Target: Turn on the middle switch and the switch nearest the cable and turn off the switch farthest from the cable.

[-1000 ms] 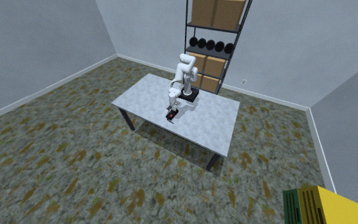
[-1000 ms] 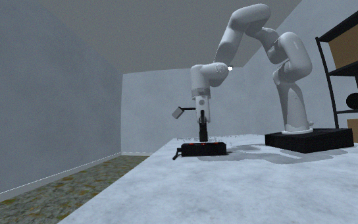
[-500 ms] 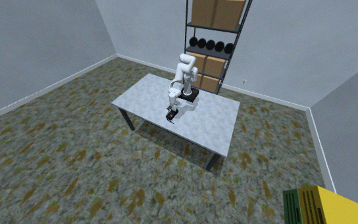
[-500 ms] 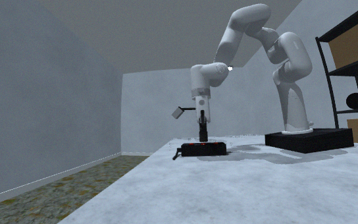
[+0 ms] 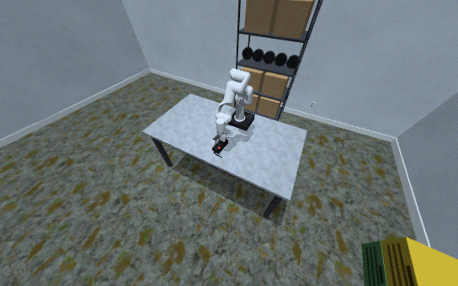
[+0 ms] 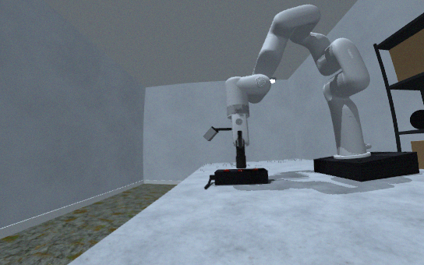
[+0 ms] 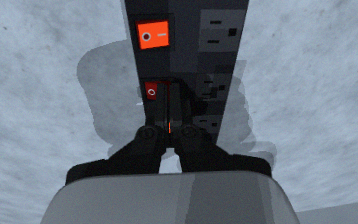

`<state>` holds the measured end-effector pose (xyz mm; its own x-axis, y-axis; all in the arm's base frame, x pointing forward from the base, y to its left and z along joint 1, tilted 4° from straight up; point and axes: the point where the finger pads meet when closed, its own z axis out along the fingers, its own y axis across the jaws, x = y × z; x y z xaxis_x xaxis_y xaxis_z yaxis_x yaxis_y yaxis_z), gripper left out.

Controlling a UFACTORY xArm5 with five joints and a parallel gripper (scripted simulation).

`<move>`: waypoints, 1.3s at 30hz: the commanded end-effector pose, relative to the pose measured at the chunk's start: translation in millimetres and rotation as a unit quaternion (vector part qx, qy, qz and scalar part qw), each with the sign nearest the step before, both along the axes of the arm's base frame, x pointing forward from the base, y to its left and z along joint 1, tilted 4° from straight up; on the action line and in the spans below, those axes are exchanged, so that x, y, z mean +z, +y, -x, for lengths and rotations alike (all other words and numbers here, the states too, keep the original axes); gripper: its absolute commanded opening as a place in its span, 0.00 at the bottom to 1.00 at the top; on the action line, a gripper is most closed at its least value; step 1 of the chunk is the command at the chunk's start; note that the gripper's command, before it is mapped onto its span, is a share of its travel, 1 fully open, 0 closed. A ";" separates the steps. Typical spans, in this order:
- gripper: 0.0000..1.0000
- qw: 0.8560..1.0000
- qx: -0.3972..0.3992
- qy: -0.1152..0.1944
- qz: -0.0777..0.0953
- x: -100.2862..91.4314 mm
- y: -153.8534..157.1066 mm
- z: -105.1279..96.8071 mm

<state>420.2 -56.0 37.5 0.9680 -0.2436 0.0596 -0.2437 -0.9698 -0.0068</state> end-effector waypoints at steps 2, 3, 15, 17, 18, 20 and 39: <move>0.00 1.000 0.000 -0.002 0.000 -0.9 -0.1 -1.3; 0.00 1.000 0.000 -0.002 0.000 -1.3 -0.1 -1.3; 0.00 1.000 0.000 -0.002 0.000 -5.3 0.1 -1.5; 0.00 1.000 0.000 -0.002 0.000 -5.7 0.1 -1.5; 0.00 1.000 0.000 -0.002 0.000 -5.9 0.1 -1.5; 0.00 1.000 0.000 -0.002 0.000 -6.1 0.1 -1.5; 0.00 1.000 0.000 -0.002 0.000 -4.8 0.2 -1.5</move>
